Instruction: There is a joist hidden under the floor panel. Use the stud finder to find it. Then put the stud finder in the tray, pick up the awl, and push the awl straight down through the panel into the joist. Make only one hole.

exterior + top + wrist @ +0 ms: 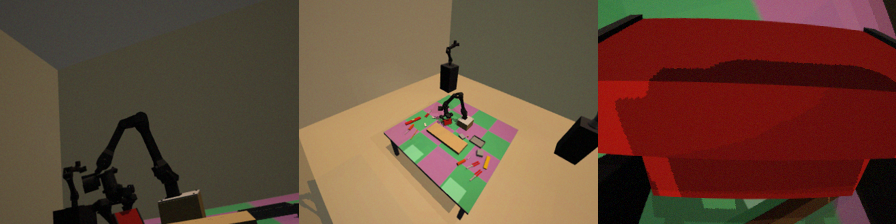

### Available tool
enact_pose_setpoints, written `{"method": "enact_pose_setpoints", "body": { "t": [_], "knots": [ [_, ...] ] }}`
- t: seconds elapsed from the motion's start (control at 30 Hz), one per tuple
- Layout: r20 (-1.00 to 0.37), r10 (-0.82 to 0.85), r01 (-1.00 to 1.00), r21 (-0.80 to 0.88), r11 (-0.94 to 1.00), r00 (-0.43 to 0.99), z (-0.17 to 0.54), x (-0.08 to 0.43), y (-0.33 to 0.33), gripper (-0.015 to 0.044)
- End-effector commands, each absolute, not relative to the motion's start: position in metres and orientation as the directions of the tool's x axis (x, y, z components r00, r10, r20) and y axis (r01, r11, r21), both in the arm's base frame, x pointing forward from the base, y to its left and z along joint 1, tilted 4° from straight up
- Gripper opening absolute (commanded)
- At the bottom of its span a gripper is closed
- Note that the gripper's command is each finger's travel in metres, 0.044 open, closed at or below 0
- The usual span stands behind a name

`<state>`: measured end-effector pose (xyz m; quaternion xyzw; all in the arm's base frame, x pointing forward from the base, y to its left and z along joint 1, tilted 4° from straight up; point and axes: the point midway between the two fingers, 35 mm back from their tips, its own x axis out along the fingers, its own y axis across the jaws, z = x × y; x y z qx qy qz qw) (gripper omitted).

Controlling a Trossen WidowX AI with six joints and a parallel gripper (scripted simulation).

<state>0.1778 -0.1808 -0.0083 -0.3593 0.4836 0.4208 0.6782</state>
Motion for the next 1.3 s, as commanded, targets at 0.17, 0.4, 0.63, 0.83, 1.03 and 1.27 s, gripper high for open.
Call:
{"method": "enact_pose_setpoints", "body": {
  "t": [0.17, 0.4, 0.63, 0.83, 1.03, 1.27],
  "knots": [
    [-0.958, 0.216, -0.918, -0.094, 0.385, 0.188, 0.011, 0.179, -0.182, 0.0],
    [-0.958, 0.216, -0.918, -0.094, 0.385, 0.188, 0.024, 0.177, -0.181, 0.0],
    [-0.959, 0.213, -0.918, -0.093, 0.385, 0.186, 0.028, 0.176, -0.18, 0.0],
    [-0.969, 0.181, -0.919, -0.087, 0.385, 0.167, 0.027, 0.176, -0.179, 0.0],
    [-0.98, 0.138, -0.919, -0.082, 0.386, 0.146, 0.025, 0.177, -0.177, 0.0],
    [-0.988, 0.093, -0.918, -0.08, 0.389, 0.126, 0.024, 0.177, -0.175, 0.0]
  ]
}}
